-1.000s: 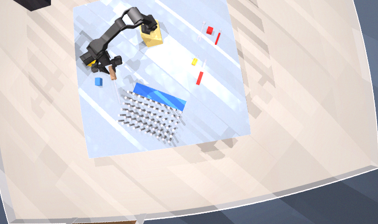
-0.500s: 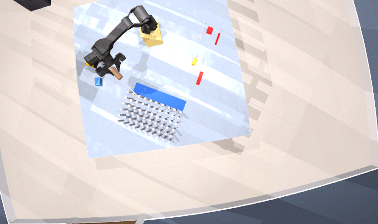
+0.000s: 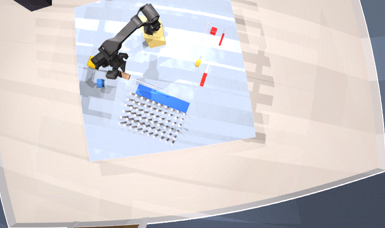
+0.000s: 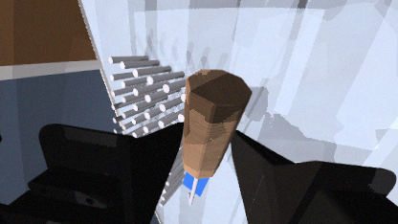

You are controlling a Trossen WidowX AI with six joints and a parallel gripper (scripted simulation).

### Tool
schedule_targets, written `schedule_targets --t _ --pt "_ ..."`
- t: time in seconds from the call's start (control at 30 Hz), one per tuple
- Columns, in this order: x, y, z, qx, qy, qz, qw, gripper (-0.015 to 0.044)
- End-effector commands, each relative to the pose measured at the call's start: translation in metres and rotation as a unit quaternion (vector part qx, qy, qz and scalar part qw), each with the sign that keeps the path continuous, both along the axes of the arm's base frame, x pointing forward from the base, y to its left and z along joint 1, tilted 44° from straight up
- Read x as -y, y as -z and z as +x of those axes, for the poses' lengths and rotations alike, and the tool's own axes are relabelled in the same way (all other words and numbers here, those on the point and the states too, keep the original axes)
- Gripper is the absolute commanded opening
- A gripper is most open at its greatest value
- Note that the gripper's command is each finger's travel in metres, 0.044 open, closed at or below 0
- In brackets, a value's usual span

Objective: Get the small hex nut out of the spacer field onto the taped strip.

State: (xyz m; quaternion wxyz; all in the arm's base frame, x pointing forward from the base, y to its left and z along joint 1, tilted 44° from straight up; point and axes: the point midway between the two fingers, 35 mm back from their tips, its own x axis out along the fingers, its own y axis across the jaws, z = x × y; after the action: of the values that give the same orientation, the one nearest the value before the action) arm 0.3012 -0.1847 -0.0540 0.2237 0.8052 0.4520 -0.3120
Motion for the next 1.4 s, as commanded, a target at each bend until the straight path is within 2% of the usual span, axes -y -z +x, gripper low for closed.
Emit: schedule_targets --t 0.0,0.33,0.67,1.0,1.37 --pt "-0.005 -0.010 0.004 0.055 -0.056 -0.035 0.996 0.0000" --pt "-0.019 -0.026 0.007 0.155 -0.177 -0.104 0.966 0.0000" --pt "-0.033 -0.041 0.009 0.251 -0.291 -0.169 0.908 0.0000" --pt "-0.049 -0.056 0.010 0.340 -0.397 -0.228 0.821 0.0000" --pt "-0.066 -0.070 0.010 0.426 -0.499 -0.286 0.698 0.0000"
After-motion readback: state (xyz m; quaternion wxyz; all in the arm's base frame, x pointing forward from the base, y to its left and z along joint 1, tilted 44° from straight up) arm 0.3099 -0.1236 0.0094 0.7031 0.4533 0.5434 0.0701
